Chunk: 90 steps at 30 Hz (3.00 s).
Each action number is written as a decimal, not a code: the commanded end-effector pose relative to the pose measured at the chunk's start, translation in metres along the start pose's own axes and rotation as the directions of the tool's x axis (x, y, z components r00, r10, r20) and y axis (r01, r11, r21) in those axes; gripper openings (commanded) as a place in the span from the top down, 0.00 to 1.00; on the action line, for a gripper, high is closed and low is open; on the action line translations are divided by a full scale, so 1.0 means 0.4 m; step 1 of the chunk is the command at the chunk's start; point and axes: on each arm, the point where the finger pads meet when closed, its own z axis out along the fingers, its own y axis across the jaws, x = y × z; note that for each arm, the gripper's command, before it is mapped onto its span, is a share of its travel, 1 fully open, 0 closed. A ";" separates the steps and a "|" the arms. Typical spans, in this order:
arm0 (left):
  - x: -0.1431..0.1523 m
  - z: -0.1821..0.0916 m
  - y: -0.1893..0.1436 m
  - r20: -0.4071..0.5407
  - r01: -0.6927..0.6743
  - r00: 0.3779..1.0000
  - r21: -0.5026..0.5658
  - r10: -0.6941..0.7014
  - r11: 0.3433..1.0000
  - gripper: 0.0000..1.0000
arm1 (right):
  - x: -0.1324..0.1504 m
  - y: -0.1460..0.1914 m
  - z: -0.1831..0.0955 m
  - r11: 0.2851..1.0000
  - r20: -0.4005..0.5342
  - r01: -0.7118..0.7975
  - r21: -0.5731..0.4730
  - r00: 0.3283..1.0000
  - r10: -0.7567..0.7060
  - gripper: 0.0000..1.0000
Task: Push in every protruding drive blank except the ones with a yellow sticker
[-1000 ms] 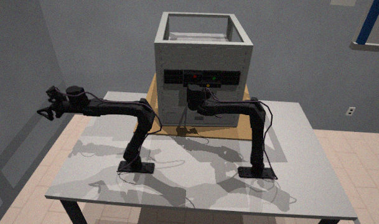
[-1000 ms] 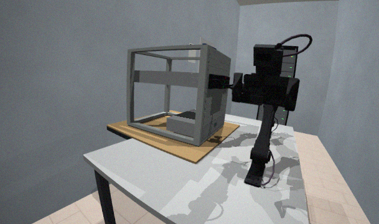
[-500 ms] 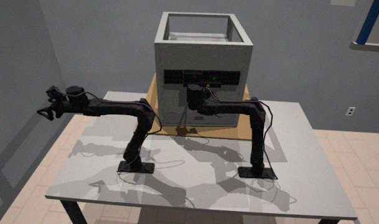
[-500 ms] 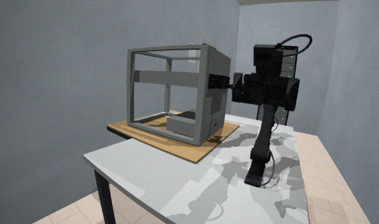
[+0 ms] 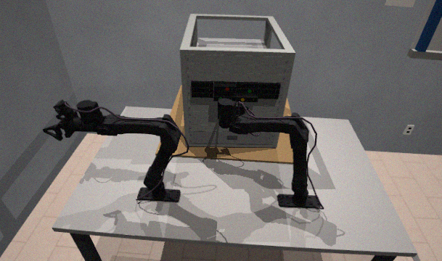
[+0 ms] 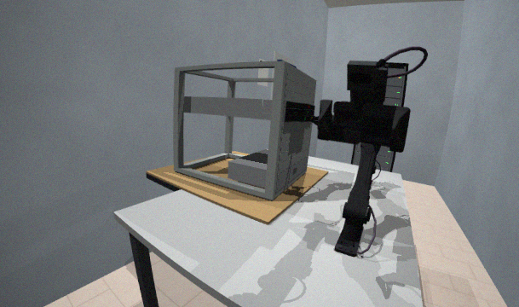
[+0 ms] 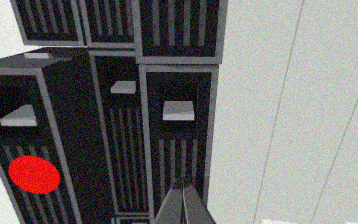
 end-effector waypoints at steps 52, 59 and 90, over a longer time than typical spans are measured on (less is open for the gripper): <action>-0.040 -0.019 0.006 0.052 0.007 0.999 -0.010 -0.007 1.000 0.00 | -0.001 0.039 0.058 1.000 -0.011 -0.024 -0.010 1.000 0.024 1.00; -0.040 -0.019 0.006 0.052 0.007 0.999 -0.010 -0.007 1.000 0.00 | 0.005 0.021 0.071 1.000 -0.006 -0.009 -0.004 1.000 0.009 1.00; -0.040 -0.019 0.006 0.052 0.007 0.999 -0.010 -0.007 1.000 0.00 | 0.001 0.027 0.080 1.000 -0.006 -0.014 -0.006 1.000 0.014 1.00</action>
